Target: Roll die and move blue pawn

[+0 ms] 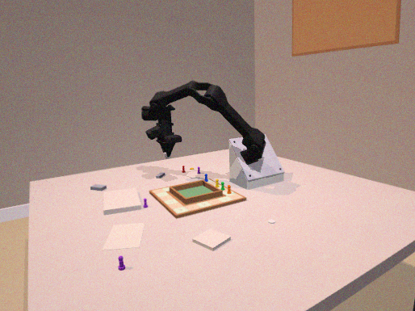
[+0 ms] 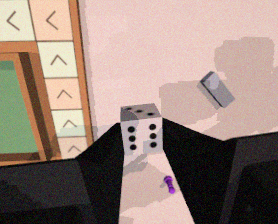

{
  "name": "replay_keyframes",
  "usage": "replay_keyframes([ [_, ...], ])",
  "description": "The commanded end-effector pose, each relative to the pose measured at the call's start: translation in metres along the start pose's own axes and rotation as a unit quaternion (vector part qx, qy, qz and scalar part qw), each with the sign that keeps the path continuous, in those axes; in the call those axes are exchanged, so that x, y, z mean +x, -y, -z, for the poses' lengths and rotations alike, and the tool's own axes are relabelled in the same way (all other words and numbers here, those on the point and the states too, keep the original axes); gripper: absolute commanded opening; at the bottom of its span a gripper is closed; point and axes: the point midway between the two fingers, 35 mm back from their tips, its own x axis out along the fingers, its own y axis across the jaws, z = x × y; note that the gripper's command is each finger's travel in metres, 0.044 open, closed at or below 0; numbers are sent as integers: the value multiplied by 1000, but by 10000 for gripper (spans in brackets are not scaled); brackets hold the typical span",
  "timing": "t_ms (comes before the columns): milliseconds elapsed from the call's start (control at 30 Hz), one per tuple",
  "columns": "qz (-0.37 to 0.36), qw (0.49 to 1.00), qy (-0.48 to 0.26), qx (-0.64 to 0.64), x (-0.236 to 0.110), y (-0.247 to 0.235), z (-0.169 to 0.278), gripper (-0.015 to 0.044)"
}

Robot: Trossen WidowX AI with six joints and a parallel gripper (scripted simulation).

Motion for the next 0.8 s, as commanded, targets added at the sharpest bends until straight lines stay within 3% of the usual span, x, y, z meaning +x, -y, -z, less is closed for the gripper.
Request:
replay_keyframes([
  [0,2,999,2,48,-1,-15,-6,0],
  [767,3,931,4,364,10,-99,-16,0],
])
